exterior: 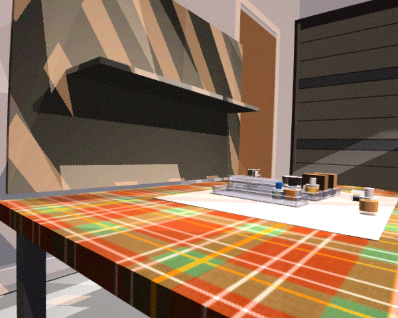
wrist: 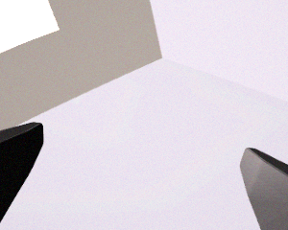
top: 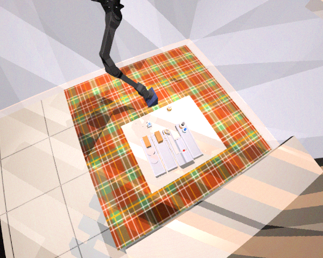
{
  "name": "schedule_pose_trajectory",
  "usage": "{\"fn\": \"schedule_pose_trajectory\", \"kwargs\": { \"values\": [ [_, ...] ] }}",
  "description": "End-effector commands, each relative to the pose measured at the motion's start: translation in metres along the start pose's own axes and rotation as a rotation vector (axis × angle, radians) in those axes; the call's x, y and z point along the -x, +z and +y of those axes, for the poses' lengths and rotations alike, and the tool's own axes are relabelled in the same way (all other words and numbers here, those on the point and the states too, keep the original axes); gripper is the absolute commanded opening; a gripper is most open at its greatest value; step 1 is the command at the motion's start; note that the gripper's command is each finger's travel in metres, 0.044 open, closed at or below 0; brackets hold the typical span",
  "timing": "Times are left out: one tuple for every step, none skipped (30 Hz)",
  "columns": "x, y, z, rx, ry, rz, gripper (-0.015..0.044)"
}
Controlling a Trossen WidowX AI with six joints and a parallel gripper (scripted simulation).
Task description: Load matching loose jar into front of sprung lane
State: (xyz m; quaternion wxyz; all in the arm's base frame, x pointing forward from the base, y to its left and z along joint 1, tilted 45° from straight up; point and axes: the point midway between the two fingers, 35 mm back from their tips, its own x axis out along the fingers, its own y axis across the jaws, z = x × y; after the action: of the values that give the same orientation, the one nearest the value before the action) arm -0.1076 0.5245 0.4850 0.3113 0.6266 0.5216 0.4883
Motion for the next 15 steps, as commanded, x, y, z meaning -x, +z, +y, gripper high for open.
{"fn": "schedule_pose_trajectory", "kwargs": {
  "values": [
    [-0.005,0.060,-0.047,0.116,-0.147,-0.133,0.0440],
    [-0.005,0.072,-0.056,0.148,-0.180,-0.155,0.0440],
    [-0.003,0.085,-0.066,0.180,-0.213,-0.176,0.0440],
    [-0.001,0.097,-0.074,0.210,-0.248,-0.197,0.0440],
    [0.001,0.109,-0.083,0.240,-0.282,-0.217,0.0440],
    [0.004,0.122,-0.092,0.269,-0.318,-0.236,0.0440],
    [0.007,0.134,-0.100,0.298,-0.354,-0.255,0.0440],
    [0.011,0.147,-0.109,0.325,-0.391,-0.274,0.0440],
    [0.015,0.161,-0.118,0.343,-0.431,-0.301,0.0440],
    [0.020,0.176,-0.126,0.361,-0.472,-0.328,0.0440],
    [0.026,0.191,-0.135,0.379,-0.513,-0.355,0.0440],
    [0.033,0.204,-0.143,0.392,-0.555,-0.376,0.0440],
    [0.040,0.216,-0.150,0.405,-0.598,-0.396,0.0440],
    [0.048,0.229,-0.158,0.417,-0.641,-0.416,0.0440],
    [0.056,0.241,-0.165,0.427,-0.685,-0.436,0.0440]
  ]
}}
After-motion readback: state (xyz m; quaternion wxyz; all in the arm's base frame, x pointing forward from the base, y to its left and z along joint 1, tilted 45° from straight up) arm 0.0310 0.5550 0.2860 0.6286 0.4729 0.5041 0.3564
